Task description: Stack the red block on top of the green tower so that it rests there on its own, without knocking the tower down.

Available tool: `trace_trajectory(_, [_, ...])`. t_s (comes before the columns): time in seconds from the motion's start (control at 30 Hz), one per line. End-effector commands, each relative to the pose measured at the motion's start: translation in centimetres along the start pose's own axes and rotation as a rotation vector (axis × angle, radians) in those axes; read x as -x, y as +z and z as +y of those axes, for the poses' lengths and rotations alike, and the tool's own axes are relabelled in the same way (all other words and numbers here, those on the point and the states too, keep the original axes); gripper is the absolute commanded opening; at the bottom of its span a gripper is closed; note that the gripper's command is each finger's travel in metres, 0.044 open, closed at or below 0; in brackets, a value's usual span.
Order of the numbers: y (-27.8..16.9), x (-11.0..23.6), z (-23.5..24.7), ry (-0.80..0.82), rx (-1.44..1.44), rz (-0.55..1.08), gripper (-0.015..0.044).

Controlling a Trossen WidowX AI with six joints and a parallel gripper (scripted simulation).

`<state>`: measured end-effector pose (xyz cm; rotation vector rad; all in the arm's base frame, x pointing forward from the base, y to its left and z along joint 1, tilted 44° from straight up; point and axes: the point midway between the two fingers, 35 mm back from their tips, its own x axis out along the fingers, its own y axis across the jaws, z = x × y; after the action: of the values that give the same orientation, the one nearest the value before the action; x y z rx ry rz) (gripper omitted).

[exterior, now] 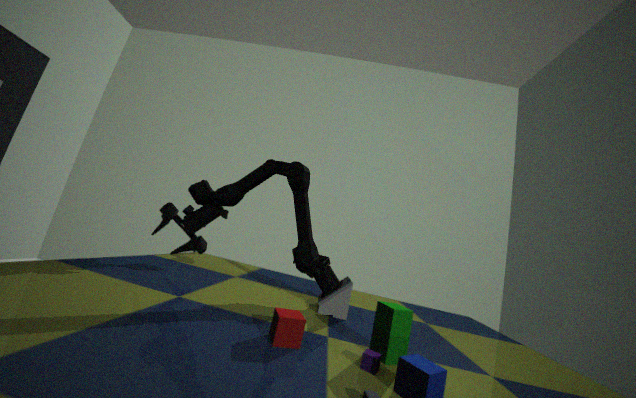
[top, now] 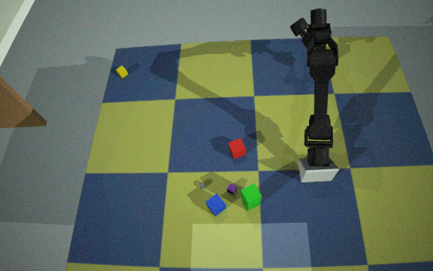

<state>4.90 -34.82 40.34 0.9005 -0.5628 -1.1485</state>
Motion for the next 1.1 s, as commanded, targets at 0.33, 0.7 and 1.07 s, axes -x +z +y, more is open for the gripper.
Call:
trace_trajectory(0.33, [-5.8,-1.5,2.1,0.017,0.106,0.162,0.0440])
trace_trajectory(0.7, [-14.2,-1.6,5.0,0.064,0.260,0.384,0.0440])
trace_trajectory(1.07, [-21.6,-0.2,5.3,0.028,0.376,0.576,0.0440])
